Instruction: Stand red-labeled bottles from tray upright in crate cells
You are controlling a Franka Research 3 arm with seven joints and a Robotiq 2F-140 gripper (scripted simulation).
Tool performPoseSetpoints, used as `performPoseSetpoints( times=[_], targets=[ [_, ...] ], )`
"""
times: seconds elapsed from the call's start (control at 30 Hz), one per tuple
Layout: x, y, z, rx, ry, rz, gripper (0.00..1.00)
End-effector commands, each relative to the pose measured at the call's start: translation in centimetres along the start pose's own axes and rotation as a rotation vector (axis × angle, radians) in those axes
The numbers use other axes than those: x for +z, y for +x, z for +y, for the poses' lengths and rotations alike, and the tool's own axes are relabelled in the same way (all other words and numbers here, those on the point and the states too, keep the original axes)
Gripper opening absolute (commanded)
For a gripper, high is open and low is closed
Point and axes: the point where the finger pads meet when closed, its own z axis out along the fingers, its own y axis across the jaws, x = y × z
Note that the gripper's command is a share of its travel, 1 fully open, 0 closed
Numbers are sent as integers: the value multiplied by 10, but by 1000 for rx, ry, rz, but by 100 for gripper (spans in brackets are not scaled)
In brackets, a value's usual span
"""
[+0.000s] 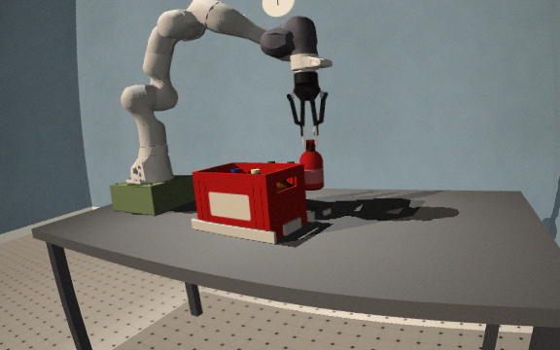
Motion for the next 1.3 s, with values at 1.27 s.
performPoseSetpoints(
  times=[1.27],
  targets=[
    [-15,-1,-5,-6,10,3,0]
  ],
)
